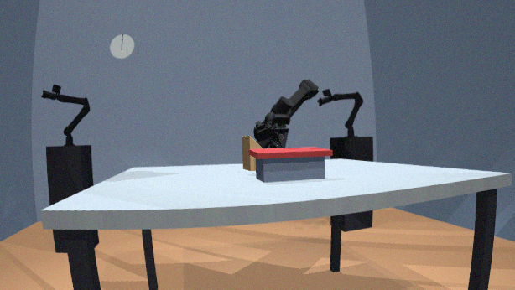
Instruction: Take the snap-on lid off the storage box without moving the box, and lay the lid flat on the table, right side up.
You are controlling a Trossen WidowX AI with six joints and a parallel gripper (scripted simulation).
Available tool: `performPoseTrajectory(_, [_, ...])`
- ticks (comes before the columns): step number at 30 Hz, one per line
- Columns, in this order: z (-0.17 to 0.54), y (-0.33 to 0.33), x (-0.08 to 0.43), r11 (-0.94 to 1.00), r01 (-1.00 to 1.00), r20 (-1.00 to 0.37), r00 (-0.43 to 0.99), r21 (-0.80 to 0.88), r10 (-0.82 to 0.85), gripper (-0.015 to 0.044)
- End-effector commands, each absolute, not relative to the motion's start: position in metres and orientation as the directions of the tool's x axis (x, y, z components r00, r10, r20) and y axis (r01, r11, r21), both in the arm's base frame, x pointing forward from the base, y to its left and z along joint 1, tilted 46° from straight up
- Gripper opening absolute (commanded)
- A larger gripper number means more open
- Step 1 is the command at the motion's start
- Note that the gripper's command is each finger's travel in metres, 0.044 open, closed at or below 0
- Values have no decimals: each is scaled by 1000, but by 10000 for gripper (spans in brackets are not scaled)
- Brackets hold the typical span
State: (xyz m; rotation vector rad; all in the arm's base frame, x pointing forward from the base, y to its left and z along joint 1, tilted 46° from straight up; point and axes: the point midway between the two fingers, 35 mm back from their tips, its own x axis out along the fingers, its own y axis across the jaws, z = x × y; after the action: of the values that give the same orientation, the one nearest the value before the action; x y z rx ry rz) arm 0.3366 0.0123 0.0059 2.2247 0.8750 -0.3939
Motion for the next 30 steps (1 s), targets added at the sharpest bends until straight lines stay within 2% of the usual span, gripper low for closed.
performPoseTrajectory(1, [8,10,337,-523,686,-496,727,506,475,0])
performPoseTrajectory(30, [12,6,337,-523,686,-496,727,506,475,0])
